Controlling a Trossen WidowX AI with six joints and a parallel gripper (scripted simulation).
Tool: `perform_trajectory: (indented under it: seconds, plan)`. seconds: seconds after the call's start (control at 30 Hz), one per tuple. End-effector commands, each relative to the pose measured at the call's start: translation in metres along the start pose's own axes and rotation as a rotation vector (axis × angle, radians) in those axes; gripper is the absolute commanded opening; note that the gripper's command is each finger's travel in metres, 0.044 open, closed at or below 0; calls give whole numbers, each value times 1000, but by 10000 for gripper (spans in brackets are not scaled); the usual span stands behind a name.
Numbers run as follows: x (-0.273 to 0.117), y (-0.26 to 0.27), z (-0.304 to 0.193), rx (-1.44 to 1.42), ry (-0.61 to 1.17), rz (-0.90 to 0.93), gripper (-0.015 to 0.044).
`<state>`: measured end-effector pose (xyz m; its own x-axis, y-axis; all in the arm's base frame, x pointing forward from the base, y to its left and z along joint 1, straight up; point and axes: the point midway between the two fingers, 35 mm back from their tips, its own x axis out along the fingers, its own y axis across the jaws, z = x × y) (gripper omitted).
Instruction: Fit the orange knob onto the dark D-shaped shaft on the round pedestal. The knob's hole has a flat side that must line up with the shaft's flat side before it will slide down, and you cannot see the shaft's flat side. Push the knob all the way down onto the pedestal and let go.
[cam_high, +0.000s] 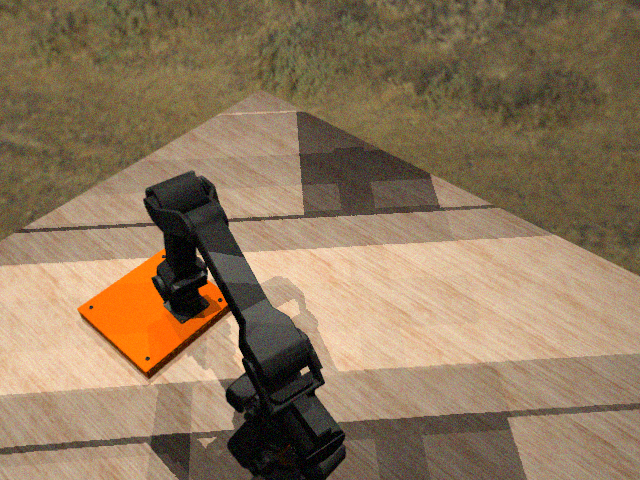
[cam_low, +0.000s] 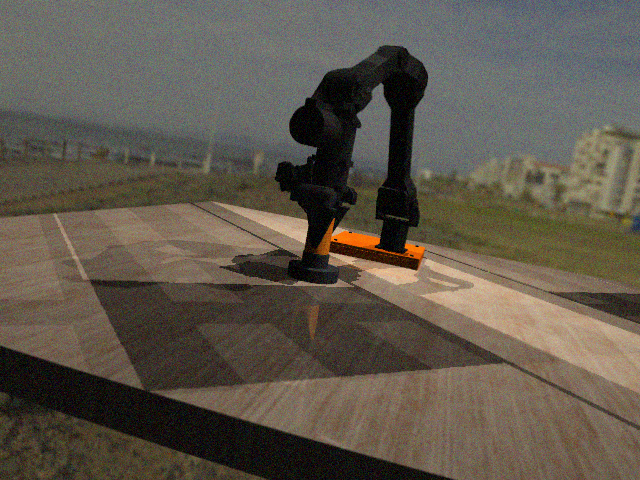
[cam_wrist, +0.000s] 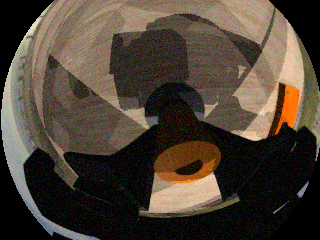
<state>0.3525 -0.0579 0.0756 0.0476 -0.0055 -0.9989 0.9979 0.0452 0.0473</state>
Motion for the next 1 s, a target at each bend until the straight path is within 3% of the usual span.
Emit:
perform_trajectory:
  seconds: [0.0, 0.57, 0.77, 0.97]
  plan:
    - [0, 0, 0, 0, 0, 0, 0]
    - [0, 0, 0, 0, 0, 0, 440]
    - [-2, 0, 0, 0, 0, 0, 440]
    - [-76, 3, 1, 0, 0, 0, 440]
